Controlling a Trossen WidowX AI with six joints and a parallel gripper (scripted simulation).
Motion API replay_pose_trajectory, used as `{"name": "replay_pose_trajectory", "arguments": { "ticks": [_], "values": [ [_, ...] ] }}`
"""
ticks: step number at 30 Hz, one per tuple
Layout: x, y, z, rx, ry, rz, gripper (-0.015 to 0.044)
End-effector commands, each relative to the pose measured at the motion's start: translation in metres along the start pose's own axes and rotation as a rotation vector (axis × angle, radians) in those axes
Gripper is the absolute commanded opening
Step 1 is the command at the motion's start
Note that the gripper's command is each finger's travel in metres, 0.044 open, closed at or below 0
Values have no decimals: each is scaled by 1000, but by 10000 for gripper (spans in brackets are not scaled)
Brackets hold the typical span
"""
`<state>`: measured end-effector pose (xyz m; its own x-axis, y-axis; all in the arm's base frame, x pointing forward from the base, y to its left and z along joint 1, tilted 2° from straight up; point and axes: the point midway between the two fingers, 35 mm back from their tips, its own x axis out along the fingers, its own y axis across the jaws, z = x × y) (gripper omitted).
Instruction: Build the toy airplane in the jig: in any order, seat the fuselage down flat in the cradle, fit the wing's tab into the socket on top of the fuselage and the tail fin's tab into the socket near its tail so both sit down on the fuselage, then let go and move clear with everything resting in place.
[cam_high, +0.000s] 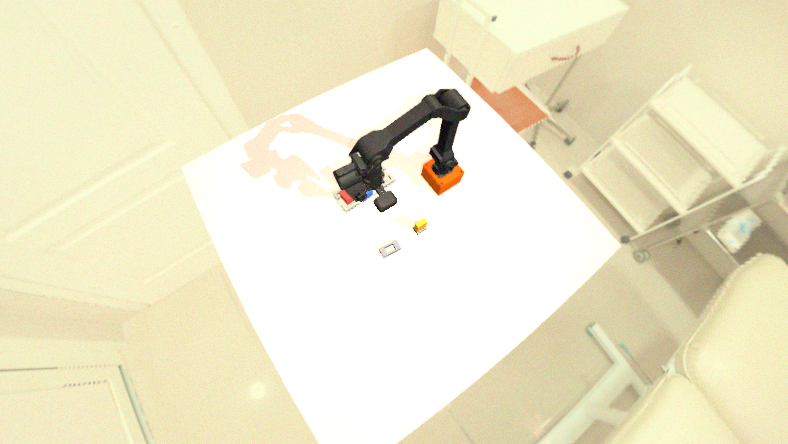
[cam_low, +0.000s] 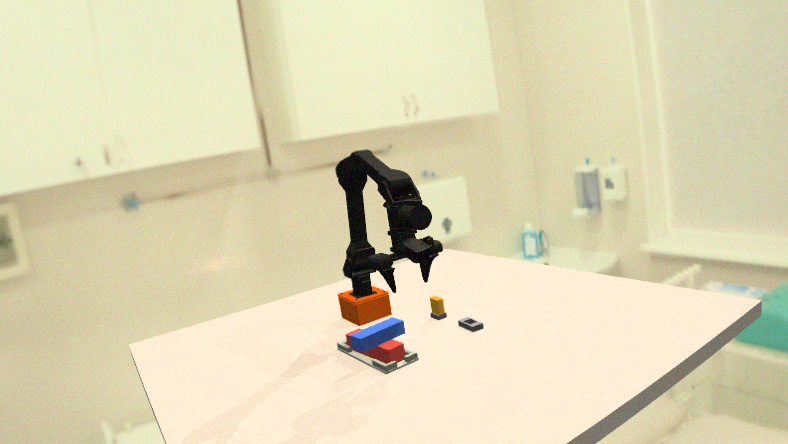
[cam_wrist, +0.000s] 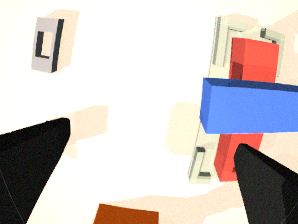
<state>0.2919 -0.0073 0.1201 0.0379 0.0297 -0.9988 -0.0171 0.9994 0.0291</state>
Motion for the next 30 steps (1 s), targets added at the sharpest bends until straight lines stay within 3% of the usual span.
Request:
{"name": "replay_pose_trajectory", "arguments": {
  "ticks": [1, 11, 17, 22, 30],
  "values": [
    [-1, 54, -24, 4, -3, 0, 440],
    [2, 140, -105, 5, 1, 11, 440],
    [5, 141, -106, 5, 1, 11, 440],
    [57, 142, -107, 5, 2, 11, 440],
    [70, 142, -107, 5, 2, 11, 440]
  ]
}}
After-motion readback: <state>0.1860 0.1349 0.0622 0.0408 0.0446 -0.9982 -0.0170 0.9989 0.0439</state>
